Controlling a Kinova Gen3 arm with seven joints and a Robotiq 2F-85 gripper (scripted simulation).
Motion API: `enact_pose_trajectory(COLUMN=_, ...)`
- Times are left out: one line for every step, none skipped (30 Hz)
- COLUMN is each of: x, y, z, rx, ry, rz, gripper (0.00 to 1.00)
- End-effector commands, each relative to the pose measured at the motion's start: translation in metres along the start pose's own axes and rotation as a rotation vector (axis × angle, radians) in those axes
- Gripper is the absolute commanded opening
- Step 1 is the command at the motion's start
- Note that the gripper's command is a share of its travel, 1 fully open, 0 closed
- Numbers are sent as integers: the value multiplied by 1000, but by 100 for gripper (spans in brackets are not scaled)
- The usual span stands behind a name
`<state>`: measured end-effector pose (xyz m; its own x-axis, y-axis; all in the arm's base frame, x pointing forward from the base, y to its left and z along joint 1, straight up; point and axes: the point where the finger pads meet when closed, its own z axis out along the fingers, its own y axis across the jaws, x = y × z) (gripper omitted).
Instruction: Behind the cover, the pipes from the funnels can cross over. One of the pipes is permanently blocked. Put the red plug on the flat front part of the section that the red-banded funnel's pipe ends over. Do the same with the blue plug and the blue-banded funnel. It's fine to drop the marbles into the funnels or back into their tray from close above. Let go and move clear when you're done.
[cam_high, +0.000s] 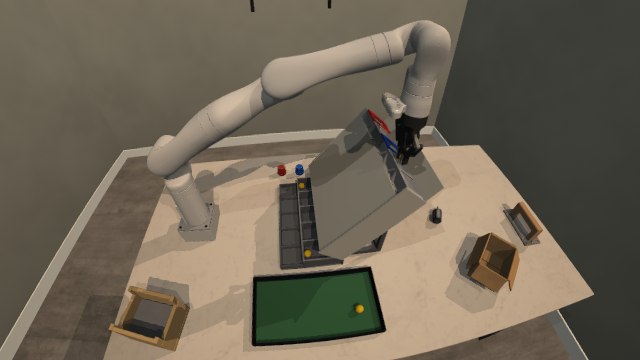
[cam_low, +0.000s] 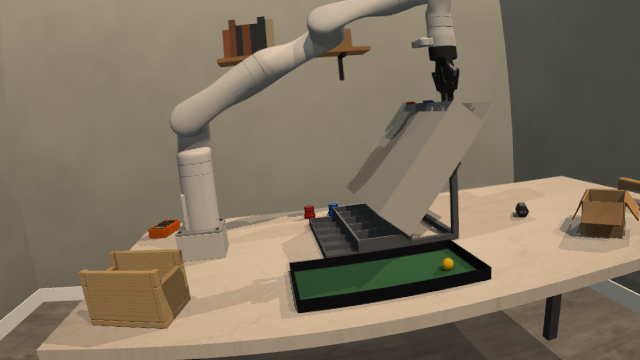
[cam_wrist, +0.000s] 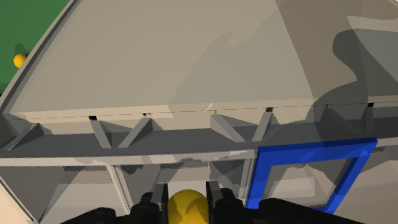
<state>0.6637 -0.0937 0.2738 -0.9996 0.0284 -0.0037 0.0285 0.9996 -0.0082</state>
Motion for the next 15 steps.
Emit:
enact_pose_trajectory(x=-1, y=0, z=-5, rx=10, ry=-14, rz=-7, gripper=0)
enact_pose_trajectory(x=-1, y=0, z=-5, rx=10, ry=-14, rz=-7, gripper=0)
enact_pose_trajectory(x=-1, y=0, z=-5, rx=10, ry=-14, rz=-7, gripper=0)
enact_pose_trajectory(x=-1, y=0, z=-8, rx=0, ry=-3, rz=0, gripper=0)
enact_pose_trajectory(x=-1, y=0, z=-8, rx=0, ry=-3, rz=0, gripper=0)
enact_pose_trajectory(x=-1, y=0, z=-8, rx=0, ry=-3, rz=0, gripper=0)
enact_pose_trajectory(x=-1, y=0, z=-8, rx=0, ry=-3, rz=0, gripper=0)
enact_pose_trajectory(x=-1, y=0, z=-8, rx=0, ry=-3, rz=0, gripper=0)
enact_pose_trajectory(x=-1, y=0, z=-8, rx=0, ry=-3, rz=0, gripper=0)
enact_pose_trajectory(x=-1, y=0, z=-8, rx=0, ry=-3, rz=0, gripper=0)
enact_pose_trajectory(x=-1, y=0, z=-8, rx=0, ry=-3, rz=0, gripper=0)
enact_pose_trajectory(x=-1, y=0, z=-8, rx=0, ry=-3, rz=0, gripper=0)
enact_pose_trajectory(x=-1, y=0, z=-8, rx=0, ry=-3, rz=0, gripper=0)
enact_pose_trajectory(x=-1, y=0, z=-8, rx=0, ry=-3, rz=0, gripper=0)
enact_pose_trajectory(x=-1, y=0, z=-8, rx=0, ry=-3, rz=0, gripper=0)
